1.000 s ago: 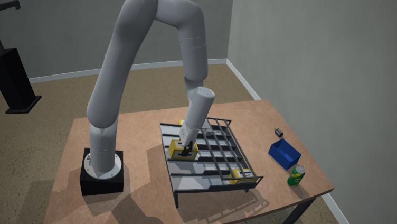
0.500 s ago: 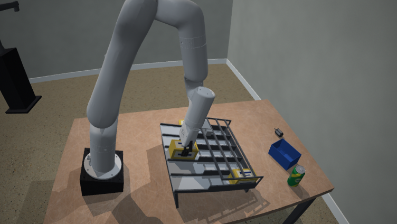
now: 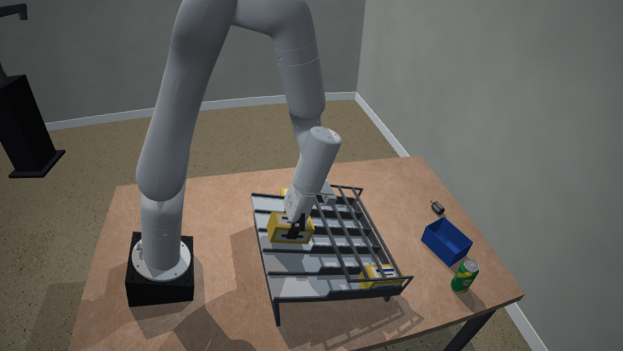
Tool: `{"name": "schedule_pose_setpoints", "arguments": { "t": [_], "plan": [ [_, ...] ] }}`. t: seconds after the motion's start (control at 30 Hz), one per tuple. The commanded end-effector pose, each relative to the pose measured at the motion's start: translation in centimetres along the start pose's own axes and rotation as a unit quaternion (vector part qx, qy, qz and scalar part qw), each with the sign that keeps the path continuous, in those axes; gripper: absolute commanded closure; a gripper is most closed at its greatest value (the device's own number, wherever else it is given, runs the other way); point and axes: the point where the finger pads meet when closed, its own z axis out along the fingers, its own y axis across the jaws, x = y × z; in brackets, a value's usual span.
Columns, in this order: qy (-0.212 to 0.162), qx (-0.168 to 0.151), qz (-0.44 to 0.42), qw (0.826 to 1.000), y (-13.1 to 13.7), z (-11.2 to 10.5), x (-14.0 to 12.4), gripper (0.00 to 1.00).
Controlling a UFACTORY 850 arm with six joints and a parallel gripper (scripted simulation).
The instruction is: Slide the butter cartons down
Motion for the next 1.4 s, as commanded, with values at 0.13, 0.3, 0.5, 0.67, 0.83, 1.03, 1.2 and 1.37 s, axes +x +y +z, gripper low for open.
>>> {"name": "schedule_pose_setpoints", "arguments": {
  "t": [0.13, 0.3, 0.5, 0.67, 0.83, 1.03, 1.2, 1.37],
  "plan": [
    [0.140, 0.000, 0.000, 0.990, 0.0, -6.6, -1.5, 1.00],
    [0.148, 0.000, 0.000, 0.989, -0.1, -8.4, -2.3, 1.00],
    [0.148, 0.000, 0.000, 0.989, -0.1, -9.6, -2.9, 1.00],
    [0.148, 0.000, 0.000, 0.989, -0.1, -9.6, -2.9, 1.00],
    [0.147, 0.000, 0.000, 0.989, -8.5, -10.3, -1.4, 1.00],
    [0.147, 0.000, 0.000, 0.989, -8.7, -10.4, -1.4, 1.00],
    [0.147, 0.000, 0.000, 0.989, -8.7, -10.4, -1.4, 1.00],
    [0.147, 0.004, -0.002, 0.989, -8.6, -9.1, -1.0, 1.00]
  ]
}}
